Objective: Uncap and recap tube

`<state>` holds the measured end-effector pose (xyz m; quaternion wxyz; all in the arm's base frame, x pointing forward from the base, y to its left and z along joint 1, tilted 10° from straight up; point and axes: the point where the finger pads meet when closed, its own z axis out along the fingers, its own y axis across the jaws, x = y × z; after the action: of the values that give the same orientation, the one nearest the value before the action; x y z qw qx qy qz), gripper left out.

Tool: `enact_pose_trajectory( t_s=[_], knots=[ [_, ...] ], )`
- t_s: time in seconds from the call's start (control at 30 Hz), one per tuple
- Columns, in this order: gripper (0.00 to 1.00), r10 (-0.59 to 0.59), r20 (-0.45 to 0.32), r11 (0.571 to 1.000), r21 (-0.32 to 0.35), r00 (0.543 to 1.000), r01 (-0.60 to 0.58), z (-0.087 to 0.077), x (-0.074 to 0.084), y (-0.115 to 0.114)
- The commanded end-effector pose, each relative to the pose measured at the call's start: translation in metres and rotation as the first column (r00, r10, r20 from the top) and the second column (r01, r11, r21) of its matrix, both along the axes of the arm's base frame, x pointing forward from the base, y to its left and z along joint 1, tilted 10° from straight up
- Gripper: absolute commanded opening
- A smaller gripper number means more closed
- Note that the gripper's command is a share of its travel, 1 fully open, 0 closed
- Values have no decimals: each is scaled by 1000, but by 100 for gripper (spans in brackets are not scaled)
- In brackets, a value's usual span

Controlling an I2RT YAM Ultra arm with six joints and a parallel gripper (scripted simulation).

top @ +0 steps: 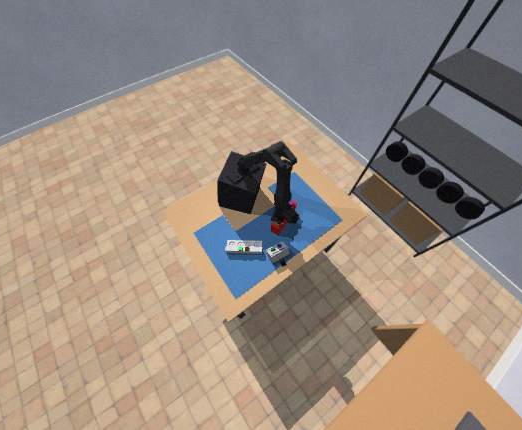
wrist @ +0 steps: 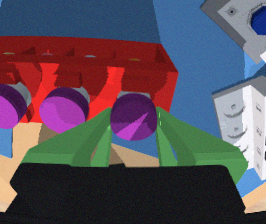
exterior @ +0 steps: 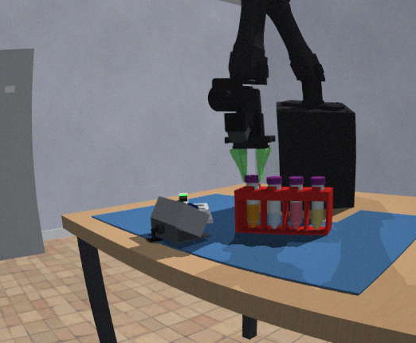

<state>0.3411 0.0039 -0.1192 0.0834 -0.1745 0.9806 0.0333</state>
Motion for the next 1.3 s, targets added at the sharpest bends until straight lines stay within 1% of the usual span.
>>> enact_pose_trajectory(
  t_s=[0.0, 0.17, 0.23, 0.37, 0.53, 0.73, 0.8, 0.83, 0.87, 1.0, 1.03, 1.27],
  knots=[
    [0, -60, 4, 998, 9, 998, 60, 3, 3, 0],
    [0, -222, -15, 974, 33, 975, 223, 2, 3, 0],
    [0, -222, -15, 974, 33, 975, 223, 2, 3, 0],
    [0, -347, -33, 936, 50, 937, 348, 2, 3, 0],
    [0, -494, -59, 865, 68, 867, 497, 2, 3, 0],
    [0, -651, -93, 749, 83, 753, 658, 2, 3, 0],
    [0, -651, -93, 749, 83, 753, 658, 2, 3, 0],
    [0, -675, -98, 726, 85, 731, 682, 1, 3, 0],
    [0, -688, -102, 713, 86, 718, 695, 1, 3, 0],
    [0, -688, -102, 713, 86, 718, 695, 1, 3, 0],
    [49, -688, -102, 713, 86, 718, 695, 1, 3, 0],
    [49, -688, -102, 713, 86, 718, 695, 1, 3, 0]
  ],
)
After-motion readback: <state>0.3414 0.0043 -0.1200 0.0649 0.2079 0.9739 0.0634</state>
